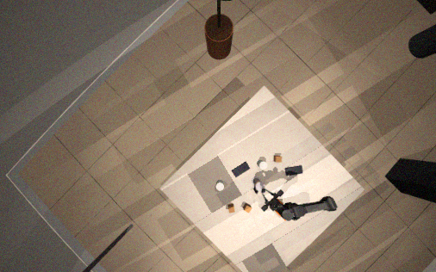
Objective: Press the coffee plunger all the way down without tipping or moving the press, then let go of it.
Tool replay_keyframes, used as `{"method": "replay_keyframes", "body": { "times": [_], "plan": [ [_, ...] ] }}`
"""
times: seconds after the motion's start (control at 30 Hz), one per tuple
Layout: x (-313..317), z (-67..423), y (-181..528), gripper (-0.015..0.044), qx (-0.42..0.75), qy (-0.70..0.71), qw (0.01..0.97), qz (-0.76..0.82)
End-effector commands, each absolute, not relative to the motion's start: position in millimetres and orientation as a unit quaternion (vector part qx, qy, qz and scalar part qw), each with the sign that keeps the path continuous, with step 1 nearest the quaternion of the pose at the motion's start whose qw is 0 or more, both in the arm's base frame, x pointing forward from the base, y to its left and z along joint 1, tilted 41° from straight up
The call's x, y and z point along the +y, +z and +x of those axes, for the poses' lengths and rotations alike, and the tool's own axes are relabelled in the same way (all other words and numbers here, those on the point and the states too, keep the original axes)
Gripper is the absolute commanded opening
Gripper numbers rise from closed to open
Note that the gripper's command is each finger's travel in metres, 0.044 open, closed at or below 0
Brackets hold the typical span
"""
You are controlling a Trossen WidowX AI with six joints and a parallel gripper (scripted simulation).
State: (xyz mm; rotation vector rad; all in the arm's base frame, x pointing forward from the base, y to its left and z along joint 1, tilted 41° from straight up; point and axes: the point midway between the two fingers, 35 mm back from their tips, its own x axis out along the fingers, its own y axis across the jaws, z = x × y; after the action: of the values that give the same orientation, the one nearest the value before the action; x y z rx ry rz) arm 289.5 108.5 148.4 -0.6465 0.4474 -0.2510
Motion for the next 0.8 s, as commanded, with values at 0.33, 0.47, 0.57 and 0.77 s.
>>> {"method": "replay_keyframes", "body": {
  "times": [0.33, 0.47, 0.57, 0.77],
  "plan": [
    [85, 289, 120, 0.0116, 0.232, -0.125, 0.908, -0.325],
    [81, 290, 115, 0.0116, 0.231, -0.125, 0.908, -0.326],
    [77, 291, 112, 0.0116, 0.230, -0.125, 0.908, -0.327],
    [73, 294, 109, 0.0116, 0.229, -0.126, 0.908, -0.327]
  ]
}}
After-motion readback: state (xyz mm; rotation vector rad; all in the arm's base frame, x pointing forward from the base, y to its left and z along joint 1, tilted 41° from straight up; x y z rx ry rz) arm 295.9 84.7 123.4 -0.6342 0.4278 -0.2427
